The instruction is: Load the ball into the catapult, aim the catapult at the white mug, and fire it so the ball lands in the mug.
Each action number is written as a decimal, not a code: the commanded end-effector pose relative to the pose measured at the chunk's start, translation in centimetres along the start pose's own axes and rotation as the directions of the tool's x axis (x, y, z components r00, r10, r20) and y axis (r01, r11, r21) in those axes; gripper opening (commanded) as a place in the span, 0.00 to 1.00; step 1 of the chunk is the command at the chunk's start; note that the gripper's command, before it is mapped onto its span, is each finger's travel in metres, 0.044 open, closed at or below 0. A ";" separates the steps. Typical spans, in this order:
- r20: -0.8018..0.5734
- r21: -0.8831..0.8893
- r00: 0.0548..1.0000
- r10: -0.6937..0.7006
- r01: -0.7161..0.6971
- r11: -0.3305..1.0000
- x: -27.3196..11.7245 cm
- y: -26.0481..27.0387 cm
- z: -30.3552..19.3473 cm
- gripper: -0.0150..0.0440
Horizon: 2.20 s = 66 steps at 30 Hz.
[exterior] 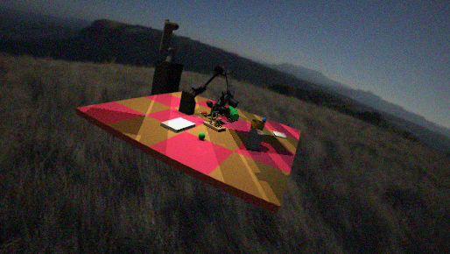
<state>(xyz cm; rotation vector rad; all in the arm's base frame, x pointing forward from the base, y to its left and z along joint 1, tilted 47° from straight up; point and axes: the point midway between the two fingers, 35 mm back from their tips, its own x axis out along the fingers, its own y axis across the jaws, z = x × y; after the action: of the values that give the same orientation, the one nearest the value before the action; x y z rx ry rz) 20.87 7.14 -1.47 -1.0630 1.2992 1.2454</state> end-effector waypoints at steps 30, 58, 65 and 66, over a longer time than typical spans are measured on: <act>0.002 -0.002 1.000 -0.007 0.007 1.000 -10.6 0.1 -2.1 0.25; 0.335 0.719 0.925 -0.179 -0.128 0.684 -12.9 -17.7 -4.7 1.00; 0.396 0.823 0.881 -0.259 -0.215 0.526 -12.8 -21.1 -7.3 1.00; 0.403 0.834 0.874 -0.272 -0.229 0.502 -12.7 -21.5 -7.7 1.00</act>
<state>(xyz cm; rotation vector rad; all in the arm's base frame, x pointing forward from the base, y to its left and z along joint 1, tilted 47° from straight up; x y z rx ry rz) 41.69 -1.68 9.03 -0.0836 1.2521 0.6180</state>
